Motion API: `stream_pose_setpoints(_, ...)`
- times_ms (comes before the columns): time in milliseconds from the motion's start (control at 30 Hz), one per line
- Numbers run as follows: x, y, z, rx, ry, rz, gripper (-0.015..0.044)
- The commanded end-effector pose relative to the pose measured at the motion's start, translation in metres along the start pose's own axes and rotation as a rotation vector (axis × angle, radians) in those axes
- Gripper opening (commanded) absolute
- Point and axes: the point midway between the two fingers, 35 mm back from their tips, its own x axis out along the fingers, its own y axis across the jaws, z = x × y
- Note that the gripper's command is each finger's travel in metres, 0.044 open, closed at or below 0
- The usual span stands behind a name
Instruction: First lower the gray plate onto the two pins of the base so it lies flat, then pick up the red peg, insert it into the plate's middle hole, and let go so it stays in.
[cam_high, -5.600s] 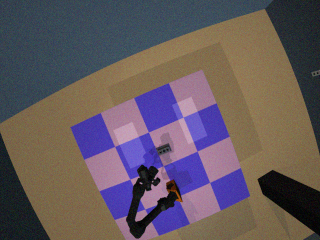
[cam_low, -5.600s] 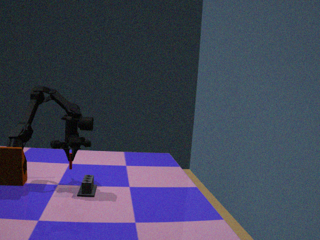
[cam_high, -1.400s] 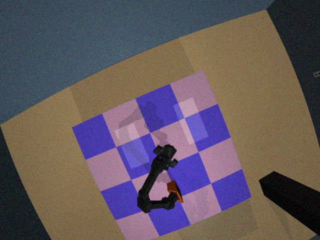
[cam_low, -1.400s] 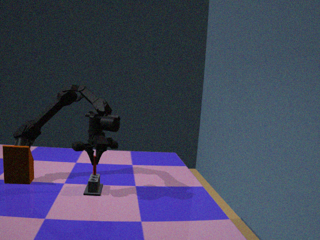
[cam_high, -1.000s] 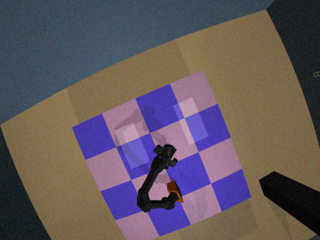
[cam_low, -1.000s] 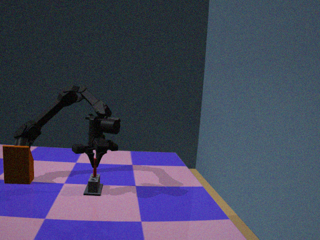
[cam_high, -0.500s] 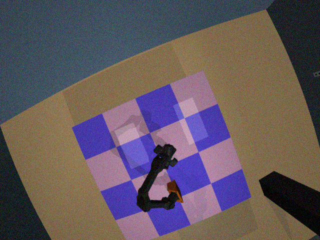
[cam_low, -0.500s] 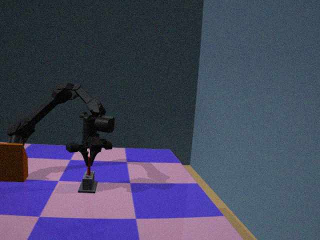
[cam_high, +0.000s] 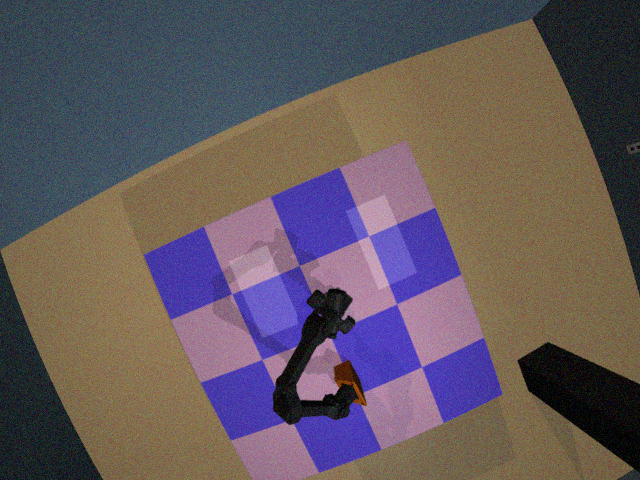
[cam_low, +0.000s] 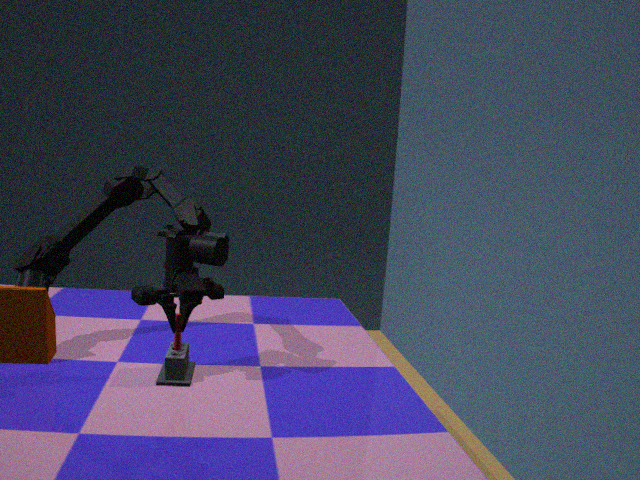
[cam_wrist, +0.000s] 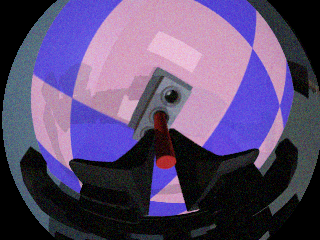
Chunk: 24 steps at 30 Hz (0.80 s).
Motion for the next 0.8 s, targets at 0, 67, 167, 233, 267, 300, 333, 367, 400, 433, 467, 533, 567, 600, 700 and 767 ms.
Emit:
stream_pose_setpoints(0,0.0010,-0.0013,0.0001,0.004,0.002,0.000,0.0000)
stream_pose_setpoints(67,0.0012,-0.0016,0.0003,0.004,0.002,0.000,0.0000)
stream_pose_setpoints(167,0.0015,-0.0018,0.0002,0.004,0.002,0.000,0.0000)
stream_pose_setpoints(233,0.0006,-0.0009,0.0003,0.001,0.000,0.000,0.0000)
stream_pose_setpoints(267,0.0006,-0.0009,0.0003,0.001,0.000,0.000,0.0000)
stream_pose_setpoints(300,0.0006,-0.0009,0.0003,0.001,0.000,0.000,0.0000)
stream_pose_setpoints(333,0.0006,-0.0009,0.0003,0.001,0.000,0.000,0.0000)
stream_pose_setpoints(367,0.0006,-0.0009,0.0003,0.001,0.000,0.000,0.0000)
stream_pose_setpoints(400,0.0006,-0.0009,0.0003,0.001,0.000,0.000,0.0000)
stream_pose_setpoints(433,0.0006,-0.0009,0.0003,0.001,0.000,0.000,0.0000)
stream_pose_setpoints(467,0.0006,-0.0009,0.0003,0.001,0.000,0.000,0.0026)
stream_pose_setpoints(533,0.0006,-0.0009,0.0003,0.001,0.000,0.000,0.0079)
stream_pose_setpoints(567,0.0006,-0.0009,0.0003,0.001,0.000,0.000,0.0105)
stream_pose_setpoints(600,0.0006,-0.0009,0.0003,0.001,0.000,0.000,0.0131)
stream_pose_setpoints(700,0.0006,-0.0009,0.0003,0.001,0.000,0.000,0.0150)
stream_pose_setpoints(767,0.0006,-0.0009,0.0003,0.001,0.000,0.000,0.0150)
